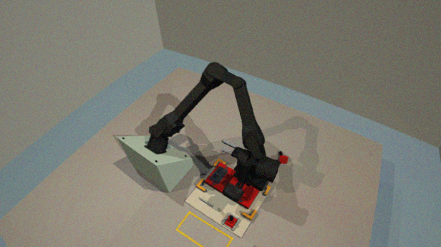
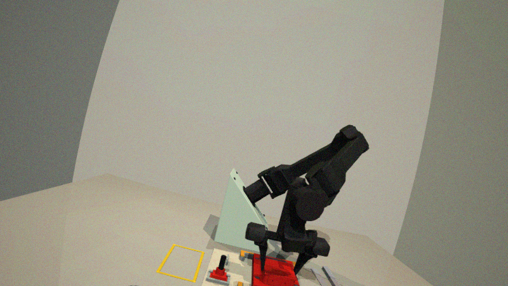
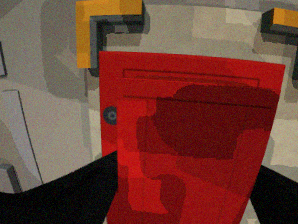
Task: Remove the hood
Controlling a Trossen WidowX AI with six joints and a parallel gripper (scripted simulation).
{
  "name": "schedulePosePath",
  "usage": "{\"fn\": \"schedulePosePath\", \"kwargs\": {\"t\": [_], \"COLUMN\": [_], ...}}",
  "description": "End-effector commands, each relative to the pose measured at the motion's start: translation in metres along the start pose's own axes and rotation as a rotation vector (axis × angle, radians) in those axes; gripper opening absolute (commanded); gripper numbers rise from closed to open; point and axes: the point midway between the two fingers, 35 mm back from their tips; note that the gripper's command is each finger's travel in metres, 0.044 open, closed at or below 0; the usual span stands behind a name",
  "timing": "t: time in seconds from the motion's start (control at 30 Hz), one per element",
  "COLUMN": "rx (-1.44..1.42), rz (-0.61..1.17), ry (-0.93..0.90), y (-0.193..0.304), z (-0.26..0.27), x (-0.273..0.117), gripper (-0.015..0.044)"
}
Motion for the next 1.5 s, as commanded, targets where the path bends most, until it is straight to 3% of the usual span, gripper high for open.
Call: {"fn": "schedulePosePath", "kwargs": {"t": [0.0,0.17,1.23,1.47], "rx": [-0.003,-0.002,-0.002,-0.001], "rz": [0.001,0.001,0.001,0.001], "ry": [0.001,0.001,0.002,0.004], "y": [0.0,0.0,0.0,-0.001], "z": [0.0,0.0,0.0,-0.001], "x": [-0.002,-0.005,-0.026,-0.057], "gripper": [0.0117,0.0,0.0,0.0]}}
Point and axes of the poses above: the point midway between the two fingers, 35 mm back from their tips, its own x axis out along the fingers, its own z axis across the jaws, y = z × x, and after that the axes turned 11 degrees about -x, right-handed
